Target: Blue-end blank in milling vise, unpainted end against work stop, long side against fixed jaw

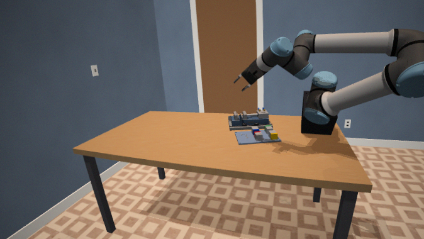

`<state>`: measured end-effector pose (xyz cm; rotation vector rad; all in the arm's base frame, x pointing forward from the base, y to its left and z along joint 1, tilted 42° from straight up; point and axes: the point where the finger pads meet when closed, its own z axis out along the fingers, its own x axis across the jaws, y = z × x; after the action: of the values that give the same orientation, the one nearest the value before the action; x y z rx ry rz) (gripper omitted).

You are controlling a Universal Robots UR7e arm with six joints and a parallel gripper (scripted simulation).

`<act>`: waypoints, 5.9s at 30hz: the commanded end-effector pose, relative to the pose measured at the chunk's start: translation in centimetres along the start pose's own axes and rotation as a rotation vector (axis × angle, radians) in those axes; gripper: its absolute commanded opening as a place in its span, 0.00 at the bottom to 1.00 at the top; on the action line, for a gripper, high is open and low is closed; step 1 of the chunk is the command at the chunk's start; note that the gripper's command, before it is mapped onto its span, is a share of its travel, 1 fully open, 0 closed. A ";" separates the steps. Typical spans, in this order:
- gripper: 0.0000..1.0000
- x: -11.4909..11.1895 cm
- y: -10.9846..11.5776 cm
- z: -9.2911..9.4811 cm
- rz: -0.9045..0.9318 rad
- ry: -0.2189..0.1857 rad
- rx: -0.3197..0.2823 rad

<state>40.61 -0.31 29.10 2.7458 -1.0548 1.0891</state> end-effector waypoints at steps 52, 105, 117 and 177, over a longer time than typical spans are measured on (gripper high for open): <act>1.00 4.5 8.1 -6.1 -0.311 -0.403 0.435; 1.00 9.6 17.5 -13.0 -0.551 -0.716 0.778; 1.00 12.0 21.9 -16.3 -0.551 -0.716 0.778; 1.00 14.3 36.5 -25.1 -0.550 -0.717 0.778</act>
<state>12.56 -30.43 48.61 3.7993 0.3069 0.4677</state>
